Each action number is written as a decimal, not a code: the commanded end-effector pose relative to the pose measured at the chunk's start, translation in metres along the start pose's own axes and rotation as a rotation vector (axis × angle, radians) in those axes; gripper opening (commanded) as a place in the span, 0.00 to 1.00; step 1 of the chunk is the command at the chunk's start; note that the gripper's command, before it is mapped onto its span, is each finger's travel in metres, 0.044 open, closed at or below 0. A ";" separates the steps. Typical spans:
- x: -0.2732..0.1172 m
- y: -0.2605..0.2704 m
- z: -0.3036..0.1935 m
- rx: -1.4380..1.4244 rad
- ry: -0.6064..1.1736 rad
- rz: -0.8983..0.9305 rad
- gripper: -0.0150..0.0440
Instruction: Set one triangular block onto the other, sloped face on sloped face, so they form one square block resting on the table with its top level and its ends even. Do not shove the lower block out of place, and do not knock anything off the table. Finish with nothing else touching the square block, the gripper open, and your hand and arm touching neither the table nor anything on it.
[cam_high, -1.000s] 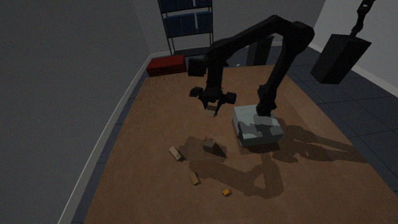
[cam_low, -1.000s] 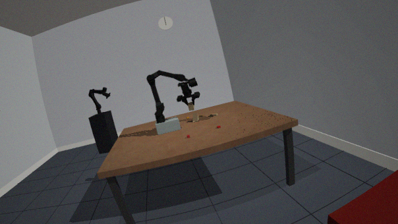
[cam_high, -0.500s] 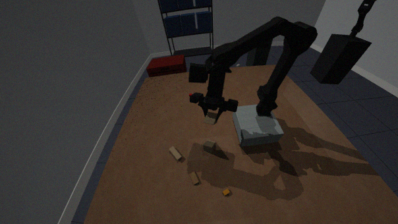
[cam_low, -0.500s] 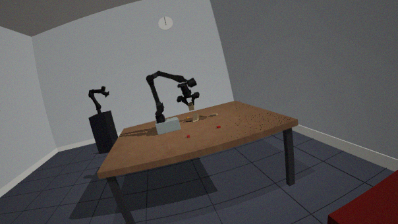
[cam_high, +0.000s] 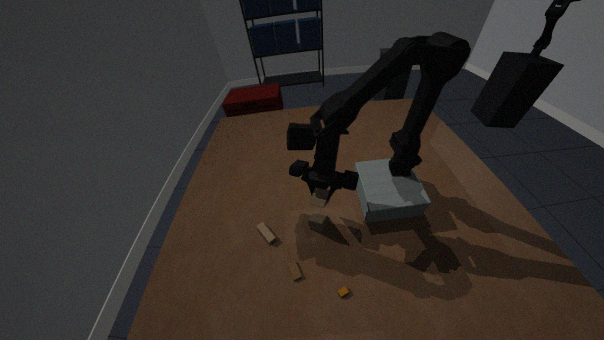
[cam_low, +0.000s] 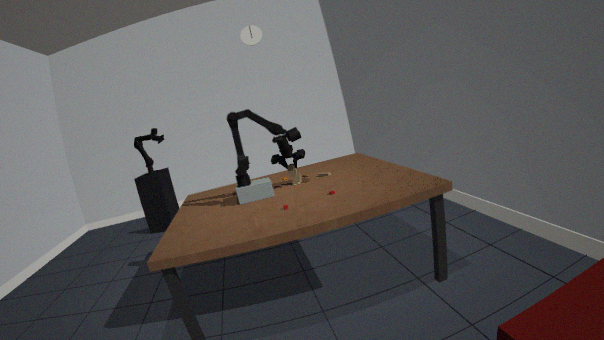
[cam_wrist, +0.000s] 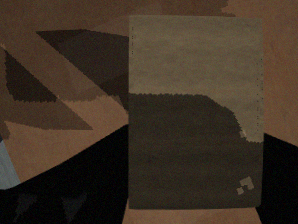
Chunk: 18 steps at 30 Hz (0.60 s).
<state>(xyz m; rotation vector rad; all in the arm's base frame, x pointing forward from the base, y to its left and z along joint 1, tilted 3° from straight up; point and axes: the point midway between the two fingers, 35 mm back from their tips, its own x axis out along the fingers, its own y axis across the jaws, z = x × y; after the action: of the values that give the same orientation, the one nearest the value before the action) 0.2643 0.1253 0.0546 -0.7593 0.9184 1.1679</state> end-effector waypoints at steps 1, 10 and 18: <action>0.008 0.001 -0.002 0.006 0.006 0.004 0.25; 0.036 0.001 -0.002 0.006 0.005 0.004 0.25; 0.035 0.001 -0.002 0.006 0.005 0.004 0.25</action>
<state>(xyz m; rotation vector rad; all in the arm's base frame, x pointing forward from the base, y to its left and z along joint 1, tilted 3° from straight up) 0.2682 0.1390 0.0253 -0.7581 0.9162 1.1684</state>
